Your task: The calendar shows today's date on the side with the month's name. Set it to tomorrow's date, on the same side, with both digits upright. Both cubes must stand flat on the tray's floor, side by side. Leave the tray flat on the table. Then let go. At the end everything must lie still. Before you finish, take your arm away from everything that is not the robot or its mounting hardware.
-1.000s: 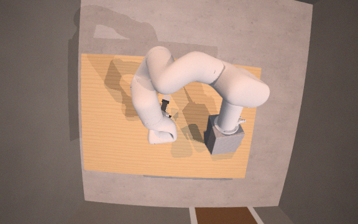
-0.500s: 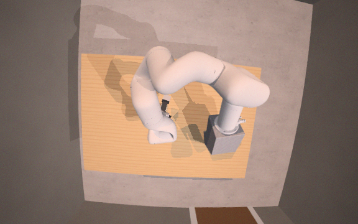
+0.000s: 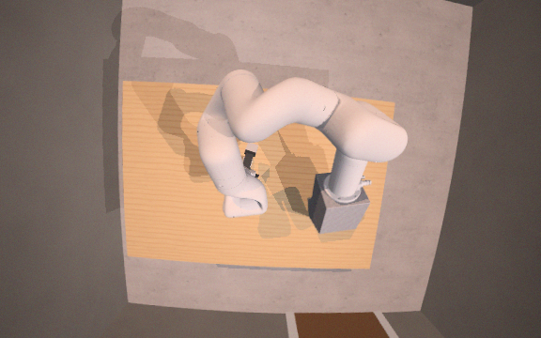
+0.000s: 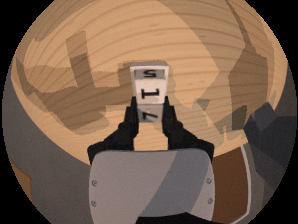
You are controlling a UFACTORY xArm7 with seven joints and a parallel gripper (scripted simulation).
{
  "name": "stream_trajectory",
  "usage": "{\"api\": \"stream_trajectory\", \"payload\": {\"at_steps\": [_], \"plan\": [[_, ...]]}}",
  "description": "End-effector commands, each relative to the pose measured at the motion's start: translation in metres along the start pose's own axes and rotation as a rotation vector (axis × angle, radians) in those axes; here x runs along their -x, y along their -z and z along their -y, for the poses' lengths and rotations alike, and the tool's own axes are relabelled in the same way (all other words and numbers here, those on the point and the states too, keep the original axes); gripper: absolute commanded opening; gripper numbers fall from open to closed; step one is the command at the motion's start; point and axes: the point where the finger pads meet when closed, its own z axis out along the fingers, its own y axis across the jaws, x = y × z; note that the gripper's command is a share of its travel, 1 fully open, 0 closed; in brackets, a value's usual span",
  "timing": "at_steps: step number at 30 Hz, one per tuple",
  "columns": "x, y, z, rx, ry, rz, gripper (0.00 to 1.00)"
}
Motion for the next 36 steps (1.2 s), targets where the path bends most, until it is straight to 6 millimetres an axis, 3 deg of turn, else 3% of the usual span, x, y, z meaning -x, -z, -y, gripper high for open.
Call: {"api": "stream_trajectory", "payload": {"at_steps": [1, 5, 20, 36], "plan": [[0.0012, 0.0012, 0.0007, -0.002, 0.000, 0.002, 0.27], [0.0012, 0.0012, 0.0007, -0.002, 0.000, 0.002, 0.27], [0.0012, 0.0012, 0.0007, -0.002, 0.000, 0.002, 0.47], [0.0012, 0.0063, 0.0007, -0.002, 0.000, 0.002, 0.47]]}}
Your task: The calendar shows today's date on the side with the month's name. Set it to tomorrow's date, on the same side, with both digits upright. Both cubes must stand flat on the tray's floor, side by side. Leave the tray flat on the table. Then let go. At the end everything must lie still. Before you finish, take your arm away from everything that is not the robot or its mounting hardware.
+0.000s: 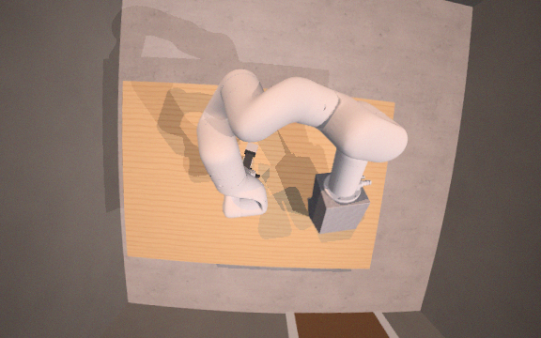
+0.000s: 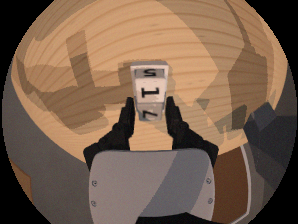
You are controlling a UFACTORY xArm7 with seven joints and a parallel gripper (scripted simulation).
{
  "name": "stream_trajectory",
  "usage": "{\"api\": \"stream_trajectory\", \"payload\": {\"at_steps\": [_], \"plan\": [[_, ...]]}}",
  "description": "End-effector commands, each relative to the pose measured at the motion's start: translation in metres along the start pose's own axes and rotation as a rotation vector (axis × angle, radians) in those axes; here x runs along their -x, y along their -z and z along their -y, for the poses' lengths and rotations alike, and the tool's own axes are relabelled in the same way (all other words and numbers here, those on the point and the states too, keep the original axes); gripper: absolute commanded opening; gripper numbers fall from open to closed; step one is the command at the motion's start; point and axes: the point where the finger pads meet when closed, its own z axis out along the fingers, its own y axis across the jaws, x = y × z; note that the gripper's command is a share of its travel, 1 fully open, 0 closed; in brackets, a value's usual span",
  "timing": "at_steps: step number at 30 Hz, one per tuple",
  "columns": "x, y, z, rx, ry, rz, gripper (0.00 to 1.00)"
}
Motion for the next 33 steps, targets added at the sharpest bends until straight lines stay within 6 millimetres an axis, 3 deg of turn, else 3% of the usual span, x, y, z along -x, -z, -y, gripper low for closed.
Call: {"api": "stream_trajectory", "payload": {"at_steps": [1, 14, 26, 27, 33], "plan": [[0.001, 0.007, 0.001, -0.002, 0.000, 0.002, 0.47], [0.001, 0.070, 0.001, -0.002, 0.000, 0.002, 0.47], [0.001, 0.089, 0.000, -0.002, 0.000, 0.002, 0.47], [0.001, 0.089, 0.000, -0.002, 0.000, 0.002, 1.00], [0.001, 0.089, 0.000, -0.002, 0.000, 0.002, 1.00]]}}
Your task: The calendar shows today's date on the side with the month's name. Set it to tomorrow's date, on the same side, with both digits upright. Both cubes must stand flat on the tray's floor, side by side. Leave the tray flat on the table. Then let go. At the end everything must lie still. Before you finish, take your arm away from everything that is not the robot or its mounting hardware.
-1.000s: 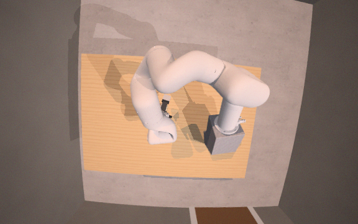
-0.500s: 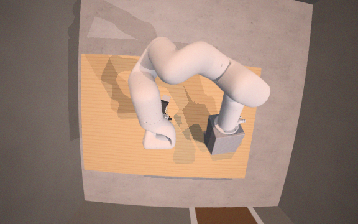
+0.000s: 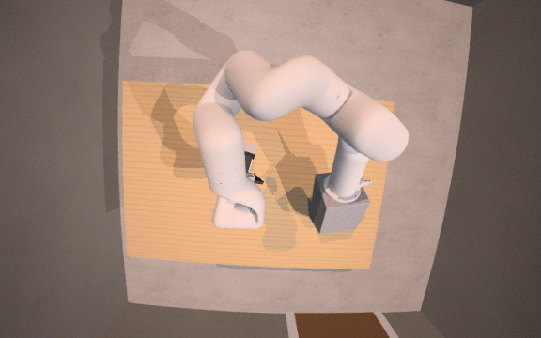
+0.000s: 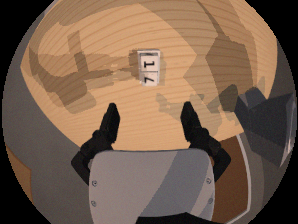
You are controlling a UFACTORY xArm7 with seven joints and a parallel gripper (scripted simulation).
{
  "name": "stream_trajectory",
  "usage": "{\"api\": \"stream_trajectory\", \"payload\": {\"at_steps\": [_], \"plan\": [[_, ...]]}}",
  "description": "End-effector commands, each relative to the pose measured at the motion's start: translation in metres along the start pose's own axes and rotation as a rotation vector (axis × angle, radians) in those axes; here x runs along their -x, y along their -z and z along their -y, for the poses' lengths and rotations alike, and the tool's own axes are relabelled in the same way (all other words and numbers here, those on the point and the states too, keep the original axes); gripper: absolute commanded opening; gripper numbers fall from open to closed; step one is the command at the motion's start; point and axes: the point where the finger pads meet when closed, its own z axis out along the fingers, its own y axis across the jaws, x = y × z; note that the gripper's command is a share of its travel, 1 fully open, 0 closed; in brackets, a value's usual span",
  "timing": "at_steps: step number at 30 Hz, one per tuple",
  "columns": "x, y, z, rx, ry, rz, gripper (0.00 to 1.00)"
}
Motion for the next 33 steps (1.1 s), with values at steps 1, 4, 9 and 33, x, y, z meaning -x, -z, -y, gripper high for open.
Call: {"api": "stream_trajectory", "payload": {"at_steps": [1, 4, 9, 33], "plan": [[0.001, 0.002, 0.001, -0.002, 0.000, 0.003, 1.00], [0.001, 0.002, 0.001, -0.002, 0.000, 0.003, 1.00], [0.001, 0.002, 0.001, -0.002, 0.000, 0.003, 1.00], [0.001, 0.044, 0.001, -0.002, 0.000, 0.003, 1.00]]}}
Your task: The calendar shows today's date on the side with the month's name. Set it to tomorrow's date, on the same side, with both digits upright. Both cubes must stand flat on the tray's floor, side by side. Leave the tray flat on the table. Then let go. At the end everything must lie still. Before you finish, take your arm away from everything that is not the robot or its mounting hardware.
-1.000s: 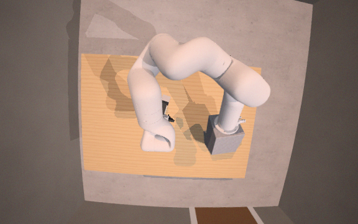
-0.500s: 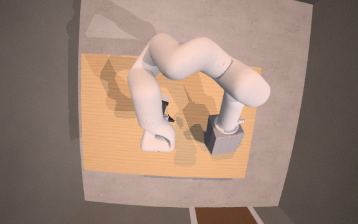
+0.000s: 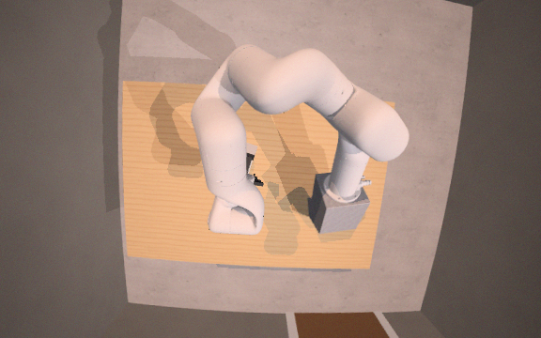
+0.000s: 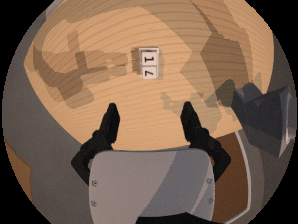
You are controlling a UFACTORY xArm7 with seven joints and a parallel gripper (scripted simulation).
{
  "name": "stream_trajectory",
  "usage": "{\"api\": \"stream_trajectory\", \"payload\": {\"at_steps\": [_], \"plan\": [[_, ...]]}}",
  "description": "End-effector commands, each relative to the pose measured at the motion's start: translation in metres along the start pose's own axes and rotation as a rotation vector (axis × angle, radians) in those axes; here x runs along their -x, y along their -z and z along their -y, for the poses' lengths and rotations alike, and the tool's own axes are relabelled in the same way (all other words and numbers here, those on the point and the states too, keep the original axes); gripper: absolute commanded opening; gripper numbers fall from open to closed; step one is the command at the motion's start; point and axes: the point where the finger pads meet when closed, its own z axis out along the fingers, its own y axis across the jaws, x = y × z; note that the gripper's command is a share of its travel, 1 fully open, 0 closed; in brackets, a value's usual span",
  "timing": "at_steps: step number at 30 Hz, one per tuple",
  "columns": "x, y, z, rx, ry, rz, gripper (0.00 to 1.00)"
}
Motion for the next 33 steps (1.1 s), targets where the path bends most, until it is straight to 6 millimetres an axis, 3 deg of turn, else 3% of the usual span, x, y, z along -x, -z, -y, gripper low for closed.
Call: {"api": "stream_trajectory", "payload": {"at_steps": [1, 10, 33], "plan": [[0.001, 0.014, 0.000, -0.002, 0.000, 0.002, 1.00], [0.001, 0.039, 0.000, -0.002, 0.000, 0.002, 1.00], [0.001, 0.041, 0.000, -0.002, 0.000, 0.002, 1.00]]}}
